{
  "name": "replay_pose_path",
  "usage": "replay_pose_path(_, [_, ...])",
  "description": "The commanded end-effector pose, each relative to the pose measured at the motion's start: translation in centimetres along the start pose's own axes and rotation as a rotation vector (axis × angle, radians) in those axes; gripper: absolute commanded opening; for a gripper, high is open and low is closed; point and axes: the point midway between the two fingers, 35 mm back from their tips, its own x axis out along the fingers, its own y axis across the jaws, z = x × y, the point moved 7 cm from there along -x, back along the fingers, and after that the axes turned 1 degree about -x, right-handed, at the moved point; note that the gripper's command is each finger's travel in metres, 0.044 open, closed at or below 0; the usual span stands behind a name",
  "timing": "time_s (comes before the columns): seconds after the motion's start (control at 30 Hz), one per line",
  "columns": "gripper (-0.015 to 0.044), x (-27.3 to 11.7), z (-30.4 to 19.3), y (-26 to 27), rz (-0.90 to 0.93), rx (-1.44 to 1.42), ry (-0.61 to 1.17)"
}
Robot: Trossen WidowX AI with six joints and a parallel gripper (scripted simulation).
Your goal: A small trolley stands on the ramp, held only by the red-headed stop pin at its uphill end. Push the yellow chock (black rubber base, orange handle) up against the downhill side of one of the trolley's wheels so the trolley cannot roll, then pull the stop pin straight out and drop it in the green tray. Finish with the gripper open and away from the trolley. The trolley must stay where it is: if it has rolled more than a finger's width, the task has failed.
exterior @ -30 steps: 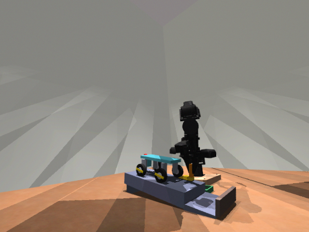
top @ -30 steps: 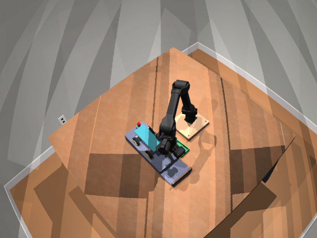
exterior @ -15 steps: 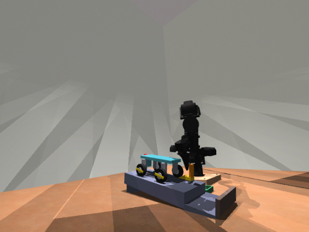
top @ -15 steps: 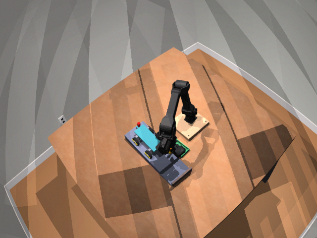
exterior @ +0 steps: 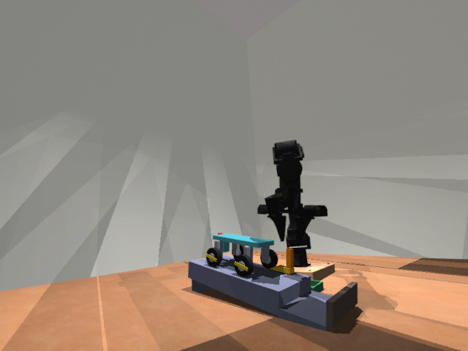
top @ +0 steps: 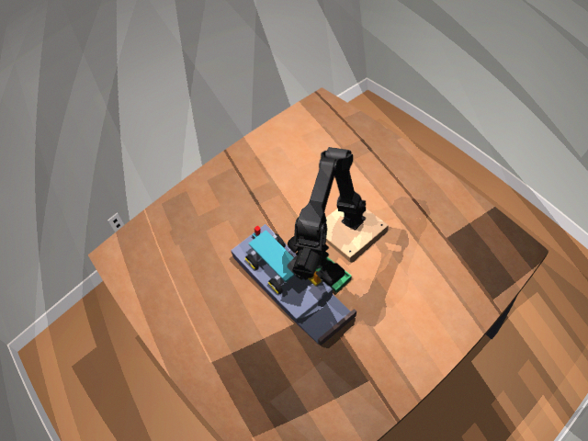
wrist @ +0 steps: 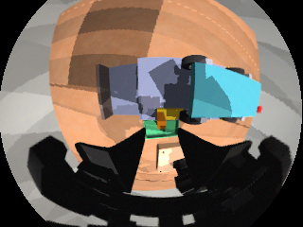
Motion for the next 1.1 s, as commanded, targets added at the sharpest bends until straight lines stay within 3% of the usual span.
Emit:
replay_pose_path(0.0, [0.0295, 0.1, 0.0, 0.0, -0.002, 0.000, 0.003])
replay_pose_path(0.13, [0.0190, -1.2, 0.0, -1.1, 0.068, -0.026, -0.055])
replay_pose_path(0.53, [0.0190, -2.3, 1.9, -6.0, 0.010, -0.399, -0.104])
replay_pose_path(1.07, [0.0190, -2.8, 3.4, -13.4, -0.122, -0.972, -0.025])
